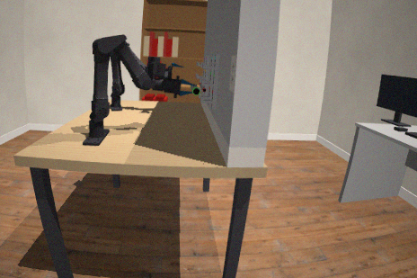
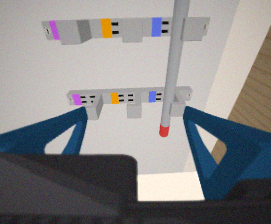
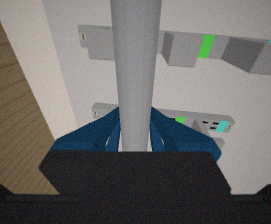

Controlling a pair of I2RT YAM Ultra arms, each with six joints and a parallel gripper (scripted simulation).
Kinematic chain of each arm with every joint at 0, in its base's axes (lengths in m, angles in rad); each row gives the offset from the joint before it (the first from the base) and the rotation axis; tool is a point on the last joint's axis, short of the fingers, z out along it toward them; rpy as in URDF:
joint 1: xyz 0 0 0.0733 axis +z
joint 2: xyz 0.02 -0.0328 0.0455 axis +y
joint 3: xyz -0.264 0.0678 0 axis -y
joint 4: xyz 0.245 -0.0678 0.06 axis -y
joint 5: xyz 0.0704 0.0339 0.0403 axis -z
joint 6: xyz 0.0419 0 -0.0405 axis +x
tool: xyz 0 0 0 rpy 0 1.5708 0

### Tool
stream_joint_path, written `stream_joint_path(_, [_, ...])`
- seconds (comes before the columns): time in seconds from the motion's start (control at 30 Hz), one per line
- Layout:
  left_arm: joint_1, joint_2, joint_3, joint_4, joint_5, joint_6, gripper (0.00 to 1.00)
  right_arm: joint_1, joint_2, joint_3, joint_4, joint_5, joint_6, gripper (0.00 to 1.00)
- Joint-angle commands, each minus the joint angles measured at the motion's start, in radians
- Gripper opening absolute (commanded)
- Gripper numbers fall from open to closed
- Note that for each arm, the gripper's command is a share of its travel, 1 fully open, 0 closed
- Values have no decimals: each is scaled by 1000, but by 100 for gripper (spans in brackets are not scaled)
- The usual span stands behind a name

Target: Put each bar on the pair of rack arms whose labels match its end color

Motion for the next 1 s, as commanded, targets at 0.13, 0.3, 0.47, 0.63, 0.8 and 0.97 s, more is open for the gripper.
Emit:
stream_joint_path(0.13, [-6, -3, 15, 25, -8, -2, 100, 9, -43, 1, 57, 8, 6, 0])
stream_joint_path(0.3, [-6, -3, 15, 25, -8, -2, 100, 8, -53, 10, 39, 8, 5, 0])
stream_joint_path(0.47, [-6, -3, 15, 25, -8, -2, 100, 8, -64, 19, 20, 8, 5, 0])
stream_joint_path(0.63, [-6, -3, 15, 25, -8, -2, 100, 8, -72, 26, 5, 8, 4, 0])
stream_joint_path(0.8, [-6, -3, 15, 25, -8, -2, 100, 8, -82, 33, -12, 8, 4, 0])
stream_joint_path(0.97, [-6, -3, 15, 25, -8, -2, 100, 8, -95, 41, -33, 7, 4, 0])
